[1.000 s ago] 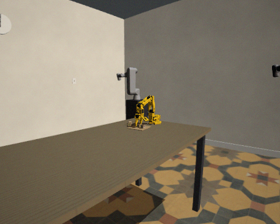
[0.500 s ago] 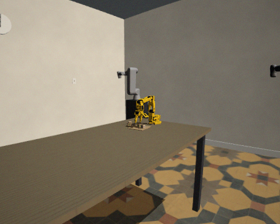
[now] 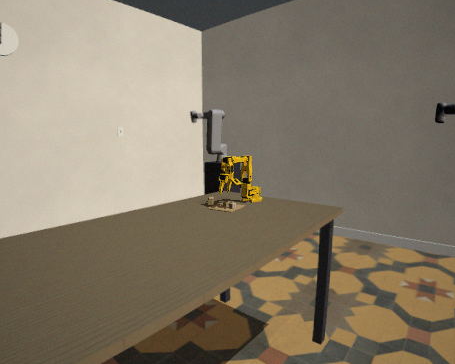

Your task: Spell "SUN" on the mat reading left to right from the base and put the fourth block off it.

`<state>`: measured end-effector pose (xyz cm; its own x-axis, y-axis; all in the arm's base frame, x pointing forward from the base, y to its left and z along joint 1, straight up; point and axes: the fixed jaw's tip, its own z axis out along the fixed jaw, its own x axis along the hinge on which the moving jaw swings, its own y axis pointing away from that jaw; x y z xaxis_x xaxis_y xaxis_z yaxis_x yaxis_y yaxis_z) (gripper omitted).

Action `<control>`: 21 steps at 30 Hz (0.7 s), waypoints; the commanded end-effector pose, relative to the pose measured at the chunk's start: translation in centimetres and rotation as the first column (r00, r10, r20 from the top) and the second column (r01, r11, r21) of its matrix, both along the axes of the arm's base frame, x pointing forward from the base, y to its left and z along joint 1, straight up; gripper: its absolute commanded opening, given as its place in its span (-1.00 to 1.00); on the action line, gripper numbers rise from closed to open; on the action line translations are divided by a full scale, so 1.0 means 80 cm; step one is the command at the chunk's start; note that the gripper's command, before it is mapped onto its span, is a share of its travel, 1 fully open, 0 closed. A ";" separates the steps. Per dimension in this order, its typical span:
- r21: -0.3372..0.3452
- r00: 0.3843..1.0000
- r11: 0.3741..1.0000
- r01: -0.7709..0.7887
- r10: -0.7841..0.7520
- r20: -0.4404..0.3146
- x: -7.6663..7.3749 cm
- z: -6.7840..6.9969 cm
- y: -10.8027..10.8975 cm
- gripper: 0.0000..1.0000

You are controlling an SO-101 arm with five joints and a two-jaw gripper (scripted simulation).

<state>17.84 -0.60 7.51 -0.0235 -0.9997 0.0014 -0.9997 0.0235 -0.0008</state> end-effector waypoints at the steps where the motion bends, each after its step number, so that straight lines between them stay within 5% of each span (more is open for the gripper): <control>1: -0.001 0.997 1.000 0.001 0.000 0.073 0.007 0.015 -0.001 -0.34; 21: -0.002 0.996 1.000 0.001 0.000 0.090 0.008 0.019 -0.001 -0.34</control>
